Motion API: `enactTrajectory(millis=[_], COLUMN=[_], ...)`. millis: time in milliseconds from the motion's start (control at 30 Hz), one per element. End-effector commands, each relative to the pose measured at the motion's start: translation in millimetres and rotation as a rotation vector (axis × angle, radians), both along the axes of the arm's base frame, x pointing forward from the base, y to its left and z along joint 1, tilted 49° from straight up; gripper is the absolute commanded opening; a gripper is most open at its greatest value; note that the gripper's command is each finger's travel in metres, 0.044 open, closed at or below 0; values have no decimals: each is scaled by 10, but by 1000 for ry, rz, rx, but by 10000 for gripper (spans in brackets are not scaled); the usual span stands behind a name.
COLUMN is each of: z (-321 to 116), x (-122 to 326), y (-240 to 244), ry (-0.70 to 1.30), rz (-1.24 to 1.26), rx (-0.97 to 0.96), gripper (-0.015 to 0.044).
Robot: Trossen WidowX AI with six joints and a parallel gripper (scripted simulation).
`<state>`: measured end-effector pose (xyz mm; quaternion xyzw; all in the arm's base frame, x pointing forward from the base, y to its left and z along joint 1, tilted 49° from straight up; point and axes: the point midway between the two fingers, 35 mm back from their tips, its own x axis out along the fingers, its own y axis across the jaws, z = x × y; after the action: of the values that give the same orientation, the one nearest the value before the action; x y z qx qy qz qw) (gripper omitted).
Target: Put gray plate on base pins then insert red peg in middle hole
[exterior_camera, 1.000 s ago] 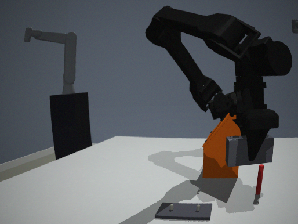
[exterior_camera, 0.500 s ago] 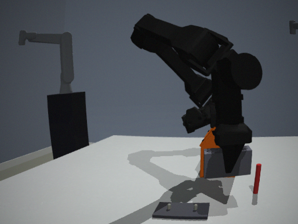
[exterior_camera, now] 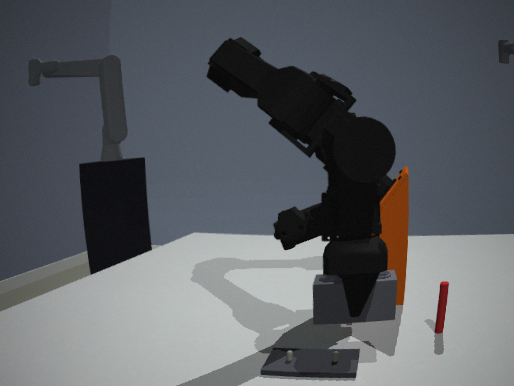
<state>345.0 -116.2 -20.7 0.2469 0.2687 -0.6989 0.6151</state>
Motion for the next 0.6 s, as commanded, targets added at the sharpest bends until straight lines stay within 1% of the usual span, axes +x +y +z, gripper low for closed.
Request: enactTrajectory(millis=[0, 433, 567], z=[63, 200, 216], x=[-30, -193, -216], y=[-111, -475, -516], ry=[-10, -30, -32], rz=[-3, -29, -32], rx=[-8, -30, -33], gripper=[0, 0, 0])
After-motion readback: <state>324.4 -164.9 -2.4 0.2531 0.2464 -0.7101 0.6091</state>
